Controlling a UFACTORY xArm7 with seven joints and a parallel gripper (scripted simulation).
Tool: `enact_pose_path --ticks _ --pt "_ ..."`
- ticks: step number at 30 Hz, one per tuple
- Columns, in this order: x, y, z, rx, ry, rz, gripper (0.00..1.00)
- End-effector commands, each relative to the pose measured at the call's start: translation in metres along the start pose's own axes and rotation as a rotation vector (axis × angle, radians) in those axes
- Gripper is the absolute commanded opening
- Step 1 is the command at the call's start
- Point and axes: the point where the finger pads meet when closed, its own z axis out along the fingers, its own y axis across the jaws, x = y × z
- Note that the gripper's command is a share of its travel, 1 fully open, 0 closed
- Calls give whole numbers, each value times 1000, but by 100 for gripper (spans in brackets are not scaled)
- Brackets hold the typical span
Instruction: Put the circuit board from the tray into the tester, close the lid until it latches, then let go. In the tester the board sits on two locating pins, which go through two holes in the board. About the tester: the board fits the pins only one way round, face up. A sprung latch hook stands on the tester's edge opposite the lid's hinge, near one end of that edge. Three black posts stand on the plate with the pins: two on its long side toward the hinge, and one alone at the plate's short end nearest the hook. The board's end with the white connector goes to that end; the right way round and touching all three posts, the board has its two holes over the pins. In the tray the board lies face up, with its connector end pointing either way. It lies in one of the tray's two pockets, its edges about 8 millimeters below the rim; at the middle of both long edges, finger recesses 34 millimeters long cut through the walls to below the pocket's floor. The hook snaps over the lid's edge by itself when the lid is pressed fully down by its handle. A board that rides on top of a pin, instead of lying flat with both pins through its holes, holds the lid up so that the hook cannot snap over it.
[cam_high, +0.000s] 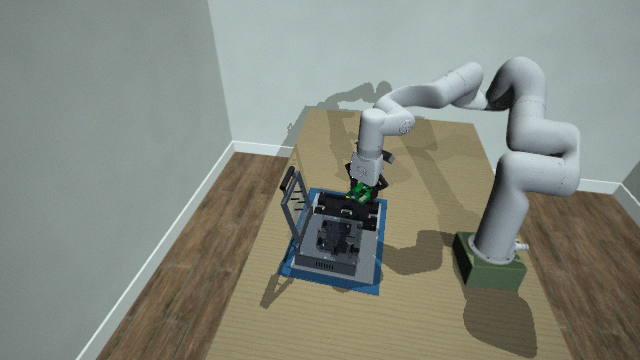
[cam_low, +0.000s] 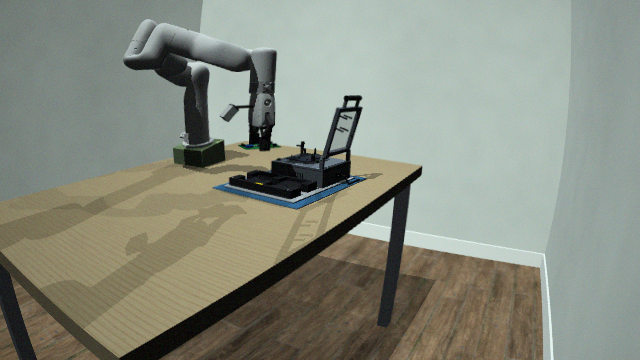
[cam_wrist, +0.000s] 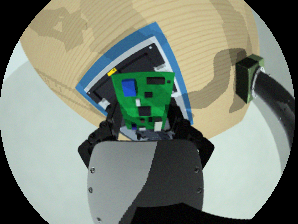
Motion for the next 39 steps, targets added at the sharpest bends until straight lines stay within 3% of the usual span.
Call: enact_pose_path --ticks 1,15,39 --pt "0 -1 -1 1 -3 -62 79" --pt "0 -1 -1 1 -2 -271 79" --pt "0 -1 -1 1 -2 -445 79"
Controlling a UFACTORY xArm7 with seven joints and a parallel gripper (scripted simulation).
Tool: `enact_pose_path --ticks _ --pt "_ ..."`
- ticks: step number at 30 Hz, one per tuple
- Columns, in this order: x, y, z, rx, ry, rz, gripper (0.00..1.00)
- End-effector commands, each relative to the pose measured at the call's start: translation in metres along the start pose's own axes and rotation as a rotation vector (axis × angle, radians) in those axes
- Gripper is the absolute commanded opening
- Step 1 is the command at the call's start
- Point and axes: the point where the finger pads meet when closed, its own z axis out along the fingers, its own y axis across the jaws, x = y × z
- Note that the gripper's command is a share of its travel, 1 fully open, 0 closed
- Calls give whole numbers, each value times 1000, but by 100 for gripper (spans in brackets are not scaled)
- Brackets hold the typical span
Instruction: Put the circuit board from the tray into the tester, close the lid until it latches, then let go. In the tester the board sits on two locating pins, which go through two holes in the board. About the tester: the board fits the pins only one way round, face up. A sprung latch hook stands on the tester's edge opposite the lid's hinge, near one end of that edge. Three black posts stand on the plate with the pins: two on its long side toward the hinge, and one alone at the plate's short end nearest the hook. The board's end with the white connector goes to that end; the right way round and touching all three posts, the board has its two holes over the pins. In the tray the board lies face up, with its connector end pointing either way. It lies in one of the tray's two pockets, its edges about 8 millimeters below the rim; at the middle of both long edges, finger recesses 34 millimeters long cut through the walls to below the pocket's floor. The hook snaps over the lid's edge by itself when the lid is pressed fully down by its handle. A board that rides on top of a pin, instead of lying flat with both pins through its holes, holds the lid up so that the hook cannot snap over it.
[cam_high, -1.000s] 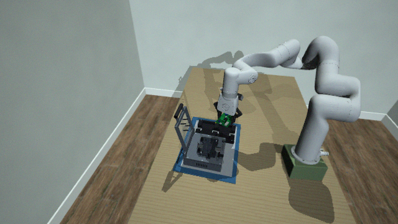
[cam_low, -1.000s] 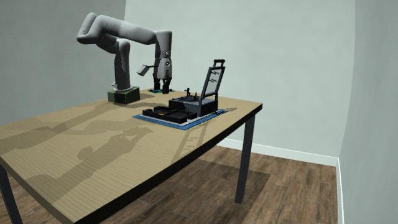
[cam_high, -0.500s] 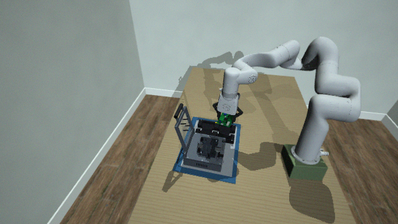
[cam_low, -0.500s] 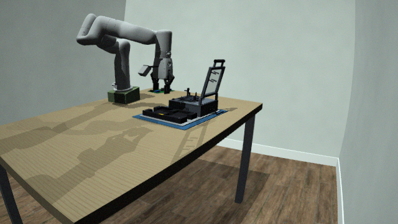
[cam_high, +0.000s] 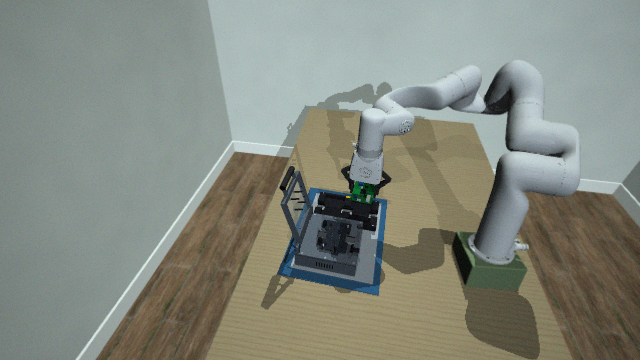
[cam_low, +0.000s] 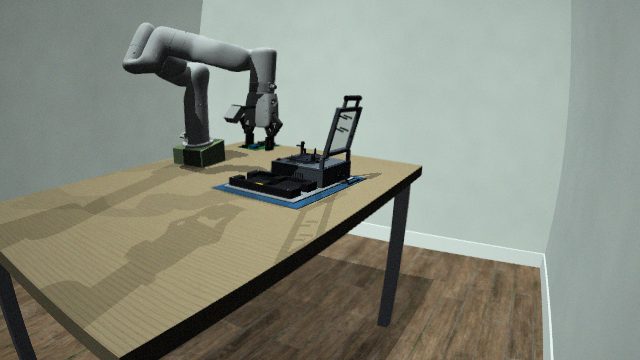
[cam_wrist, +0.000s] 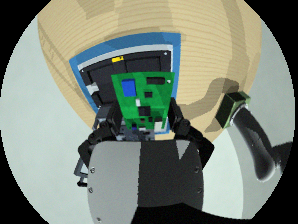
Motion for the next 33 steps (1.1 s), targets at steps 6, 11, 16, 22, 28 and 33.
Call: enact_pose_path --ticks 6,11,16,22,28,33 --pt "0 -1 -1 3 0 -48 79" --pt "0 -1 -1 3 0 -59 79" --pt "0 -1 -1 3 0 -67 79" --pt "0 -1 -1 3 0 -73 79" --pt "0 -1 -1 3 0 -74 79" --pt "0 -1 -1 3 0 -74 79"
